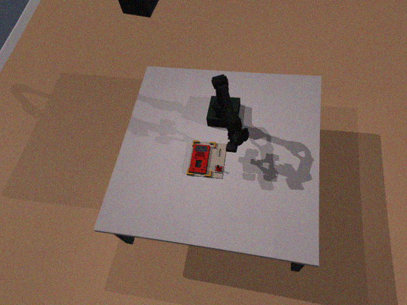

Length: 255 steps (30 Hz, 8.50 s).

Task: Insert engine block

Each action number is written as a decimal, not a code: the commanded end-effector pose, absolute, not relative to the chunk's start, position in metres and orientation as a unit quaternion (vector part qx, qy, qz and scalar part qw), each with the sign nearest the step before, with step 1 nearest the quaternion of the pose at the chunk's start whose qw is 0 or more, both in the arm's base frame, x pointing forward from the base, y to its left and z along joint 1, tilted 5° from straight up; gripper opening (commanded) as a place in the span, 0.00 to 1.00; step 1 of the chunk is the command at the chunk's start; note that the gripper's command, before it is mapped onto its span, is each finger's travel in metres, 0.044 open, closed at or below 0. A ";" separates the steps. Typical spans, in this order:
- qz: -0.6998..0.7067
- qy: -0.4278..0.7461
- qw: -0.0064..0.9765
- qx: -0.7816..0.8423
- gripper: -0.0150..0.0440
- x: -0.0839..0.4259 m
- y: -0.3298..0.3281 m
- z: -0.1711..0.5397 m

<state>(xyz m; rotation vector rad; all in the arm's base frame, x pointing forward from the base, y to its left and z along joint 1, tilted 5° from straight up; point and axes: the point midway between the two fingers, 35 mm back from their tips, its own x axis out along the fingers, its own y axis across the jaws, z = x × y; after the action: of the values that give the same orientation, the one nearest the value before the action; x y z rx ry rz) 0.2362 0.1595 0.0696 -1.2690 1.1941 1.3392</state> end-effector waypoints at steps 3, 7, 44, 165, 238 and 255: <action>0.487 0.539 0.506 -0.465 0.25 0.246 0.153 0.068; 0.448 0.571 0.537 -0.430 0.25 0.251 0.148 0.066; 0.015 0.725 0.688 -0.025 0.25 0.297 0.100 0.045; -0.722 0.051 0.066 0.687 0.52 0.362 -0.046 -0.009; -0.722 0.043 0.057 0.688 0.52 0.363 -0.046 -0.009; -0.722 0.052 0.066 0.687 0.52 0.363 -0.046 -0.009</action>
<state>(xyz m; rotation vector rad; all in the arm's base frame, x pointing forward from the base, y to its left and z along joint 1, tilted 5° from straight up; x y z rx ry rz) 0.3633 -0.0459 -0.0090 -2.2812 -0.2541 2.3951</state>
